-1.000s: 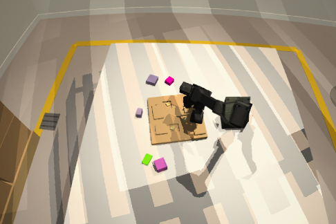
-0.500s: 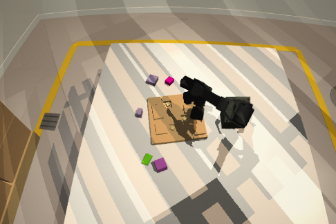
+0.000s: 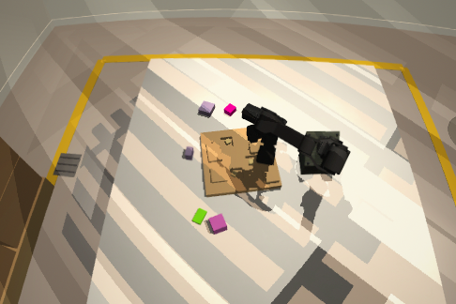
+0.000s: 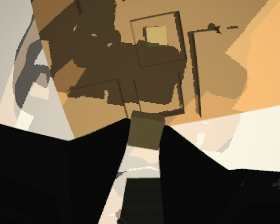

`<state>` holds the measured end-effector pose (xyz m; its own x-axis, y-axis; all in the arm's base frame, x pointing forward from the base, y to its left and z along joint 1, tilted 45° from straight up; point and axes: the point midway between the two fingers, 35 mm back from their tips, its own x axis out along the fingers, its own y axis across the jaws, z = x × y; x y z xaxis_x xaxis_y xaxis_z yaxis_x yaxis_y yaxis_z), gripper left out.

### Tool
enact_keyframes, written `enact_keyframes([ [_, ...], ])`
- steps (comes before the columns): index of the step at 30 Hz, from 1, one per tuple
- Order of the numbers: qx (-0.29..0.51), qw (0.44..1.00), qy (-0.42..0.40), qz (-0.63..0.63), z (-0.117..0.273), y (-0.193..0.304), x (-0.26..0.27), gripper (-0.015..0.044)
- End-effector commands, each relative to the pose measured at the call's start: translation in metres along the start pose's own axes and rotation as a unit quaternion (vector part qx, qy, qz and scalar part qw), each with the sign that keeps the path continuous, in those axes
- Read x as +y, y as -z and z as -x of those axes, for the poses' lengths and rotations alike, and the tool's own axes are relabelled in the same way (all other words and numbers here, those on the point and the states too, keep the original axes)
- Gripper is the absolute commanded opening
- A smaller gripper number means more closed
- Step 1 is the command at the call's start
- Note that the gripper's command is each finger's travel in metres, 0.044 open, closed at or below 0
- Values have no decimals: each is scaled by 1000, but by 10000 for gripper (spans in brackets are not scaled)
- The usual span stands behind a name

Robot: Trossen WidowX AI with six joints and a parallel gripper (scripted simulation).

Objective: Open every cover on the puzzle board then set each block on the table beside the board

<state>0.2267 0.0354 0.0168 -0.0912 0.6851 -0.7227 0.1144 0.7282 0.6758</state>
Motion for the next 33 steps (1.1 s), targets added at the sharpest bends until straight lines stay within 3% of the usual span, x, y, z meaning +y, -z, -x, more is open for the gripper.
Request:
enact_keyframes([
  [1,-7,1000,4,4,3,-5,13,80],
  [33,-11,1000,6,4,5,0,123,80],
])
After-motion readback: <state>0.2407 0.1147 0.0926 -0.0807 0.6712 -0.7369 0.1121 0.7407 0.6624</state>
